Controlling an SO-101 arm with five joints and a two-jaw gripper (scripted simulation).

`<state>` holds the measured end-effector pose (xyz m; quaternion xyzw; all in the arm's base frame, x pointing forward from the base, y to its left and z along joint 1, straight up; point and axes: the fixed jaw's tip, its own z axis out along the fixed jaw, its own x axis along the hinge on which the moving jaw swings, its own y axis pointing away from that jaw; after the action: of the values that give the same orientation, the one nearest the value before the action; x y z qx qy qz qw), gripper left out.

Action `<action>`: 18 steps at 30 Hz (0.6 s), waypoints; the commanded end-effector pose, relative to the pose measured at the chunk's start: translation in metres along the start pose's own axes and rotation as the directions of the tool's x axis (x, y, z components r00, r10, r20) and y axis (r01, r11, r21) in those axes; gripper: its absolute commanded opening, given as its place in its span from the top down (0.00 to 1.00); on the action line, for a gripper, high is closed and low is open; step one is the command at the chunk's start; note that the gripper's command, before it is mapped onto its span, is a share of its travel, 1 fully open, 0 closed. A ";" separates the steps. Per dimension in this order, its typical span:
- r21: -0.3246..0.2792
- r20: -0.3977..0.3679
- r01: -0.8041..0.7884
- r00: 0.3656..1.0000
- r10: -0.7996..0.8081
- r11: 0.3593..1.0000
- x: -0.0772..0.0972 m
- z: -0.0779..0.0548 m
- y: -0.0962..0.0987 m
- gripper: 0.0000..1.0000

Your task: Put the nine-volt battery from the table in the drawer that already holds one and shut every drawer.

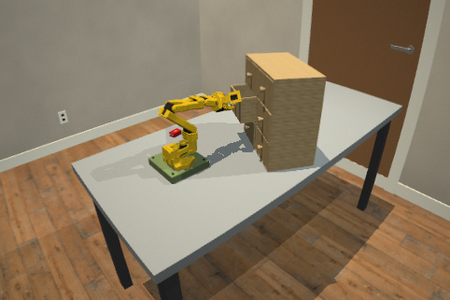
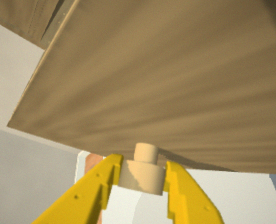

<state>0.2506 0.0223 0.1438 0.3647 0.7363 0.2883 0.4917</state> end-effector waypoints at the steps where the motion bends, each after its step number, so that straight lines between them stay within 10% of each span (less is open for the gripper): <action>1: -0.027 -0.027 0.010 1.000 -0.011 1.000 0.008 -0.003 0.006 1.00; 18: -0.031 -0.035 0.013 0.999 -0.014 0.999 0.010 -0.006 0.006 1.00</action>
<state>0.2481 0.0232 0.1437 0.3632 0.7372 0.2892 0.4908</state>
